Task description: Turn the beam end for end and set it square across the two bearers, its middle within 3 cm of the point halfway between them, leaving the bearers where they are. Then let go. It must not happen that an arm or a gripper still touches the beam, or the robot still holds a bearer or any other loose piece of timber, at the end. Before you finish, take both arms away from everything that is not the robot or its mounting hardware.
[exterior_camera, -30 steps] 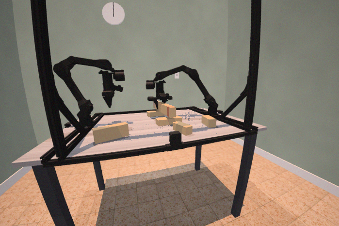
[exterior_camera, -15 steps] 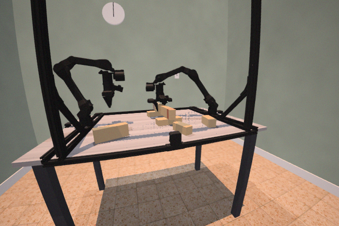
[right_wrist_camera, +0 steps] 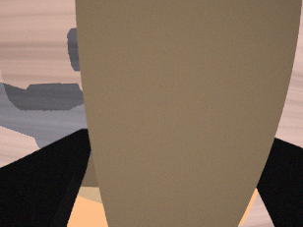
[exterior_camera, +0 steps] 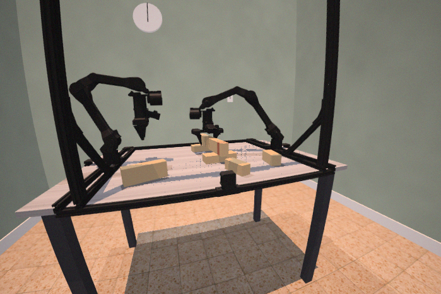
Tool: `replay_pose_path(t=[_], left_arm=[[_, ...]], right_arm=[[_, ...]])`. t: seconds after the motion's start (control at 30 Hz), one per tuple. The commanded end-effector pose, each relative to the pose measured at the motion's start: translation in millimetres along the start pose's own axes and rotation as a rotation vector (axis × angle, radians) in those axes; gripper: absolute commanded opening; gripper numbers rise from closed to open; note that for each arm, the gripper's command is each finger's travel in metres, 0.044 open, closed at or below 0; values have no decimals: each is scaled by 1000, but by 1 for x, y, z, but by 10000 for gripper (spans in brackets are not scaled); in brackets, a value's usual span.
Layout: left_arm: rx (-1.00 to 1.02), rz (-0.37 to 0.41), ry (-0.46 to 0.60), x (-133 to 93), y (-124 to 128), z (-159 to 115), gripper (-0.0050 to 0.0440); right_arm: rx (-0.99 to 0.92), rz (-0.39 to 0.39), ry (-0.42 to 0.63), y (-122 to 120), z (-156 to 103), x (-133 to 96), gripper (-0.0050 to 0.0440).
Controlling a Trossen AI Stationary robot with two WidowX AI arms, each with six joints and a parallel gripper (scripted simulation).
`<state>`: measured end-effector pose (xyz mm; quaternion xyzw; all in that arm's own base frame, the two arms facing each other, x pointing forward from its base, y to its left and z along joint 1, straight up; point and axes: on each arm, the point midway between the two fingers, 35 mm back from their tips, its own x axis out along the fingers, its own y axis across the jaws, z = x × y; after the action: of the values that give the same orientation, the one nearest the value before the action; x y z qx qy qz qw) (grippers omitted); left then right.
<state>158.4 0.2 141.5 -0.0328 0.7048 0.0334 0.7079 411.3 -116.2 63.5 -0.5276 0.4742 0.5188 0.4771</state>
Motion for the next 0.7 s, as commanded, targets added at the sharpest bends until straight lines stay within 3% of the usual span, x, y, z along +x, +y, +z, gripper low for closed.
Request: replay_pose_path(t=[0.0, 0.17, 0.67], left_arm=[[-5, -1, 4, 1, 0, -1, 440], [-5, -1, 4, 1, 0, -1, 440], [-5, -1, 4, 1, 0, -1, 440]], right_arm=[[-3, 11, -6, 2, 1, 6, 440], [-3, 11, -6, 2, 1, 3, 440], [-3, 11, -6, 3, 1, -35, 440]])
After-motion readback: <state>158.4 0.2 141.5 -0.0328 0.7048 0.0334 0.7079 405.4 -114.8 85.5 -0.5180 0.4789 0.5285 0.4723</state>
